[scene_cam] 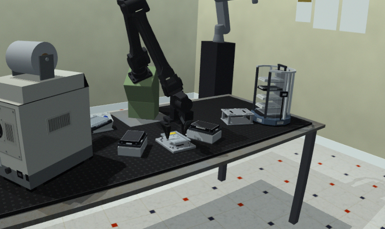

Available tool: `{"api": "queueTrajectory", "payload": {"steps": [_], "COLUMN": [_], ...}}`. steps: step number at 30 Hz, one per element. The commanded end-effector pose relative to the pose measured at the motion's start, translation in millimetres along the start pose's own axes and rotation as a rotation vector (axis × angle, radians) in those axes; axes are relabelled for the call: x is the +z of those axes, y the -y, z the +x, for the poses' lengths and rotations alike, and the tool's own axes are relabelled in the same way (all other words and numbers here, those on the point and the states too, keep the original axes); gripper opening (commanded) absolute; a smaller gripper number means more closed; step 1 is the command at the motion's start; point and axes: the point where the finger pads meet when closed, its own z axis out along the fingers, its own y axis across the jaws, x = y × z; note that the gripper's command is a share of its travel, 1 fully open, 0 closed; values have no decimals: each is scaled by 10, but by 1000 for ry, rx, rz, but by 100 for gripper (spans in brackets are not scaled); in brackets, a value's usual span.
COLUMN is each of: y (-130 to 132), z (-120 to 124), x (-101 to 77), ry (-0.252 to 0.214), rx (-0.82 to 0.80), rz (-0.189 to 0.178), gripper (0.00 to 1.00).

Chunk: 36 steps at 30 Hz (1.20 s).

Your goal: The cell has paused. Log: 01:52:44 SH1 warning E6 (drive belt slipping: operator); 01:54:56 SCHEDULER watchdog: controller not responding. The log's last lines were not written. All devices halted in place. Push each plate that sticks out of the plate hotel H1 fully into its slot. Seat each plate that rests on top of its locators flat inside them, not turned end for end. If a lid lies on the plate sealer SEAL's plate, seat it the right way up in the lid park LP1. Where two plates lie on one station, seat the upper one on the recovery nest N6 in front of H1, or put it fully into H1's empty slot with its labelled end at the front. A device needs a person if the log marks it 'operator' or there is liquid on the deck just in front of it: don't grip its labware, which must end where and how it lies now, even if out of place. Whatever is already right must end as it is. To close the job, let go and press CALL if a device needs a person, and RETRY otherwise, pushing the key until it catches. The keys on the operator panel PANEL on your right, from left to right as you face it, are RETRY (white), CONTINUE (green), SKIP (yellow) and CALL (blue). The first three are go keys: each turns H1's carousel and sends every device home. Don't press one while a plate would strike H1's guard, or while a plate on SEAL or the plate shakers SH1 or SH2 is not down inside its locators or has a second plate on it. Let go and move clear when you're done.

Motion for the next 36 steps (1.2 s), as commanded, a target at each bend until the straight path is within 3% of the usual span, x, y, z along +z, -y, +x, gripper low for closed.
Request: {"api": "queueTrajectory", "payload": {"steps": [1,36], "y": [16,37], "z": [97,-16], "x": [107,88], "ry": [-18,-5], "rx": [-9,-4], "rz": [2,4], "gripper": [84,84]}}
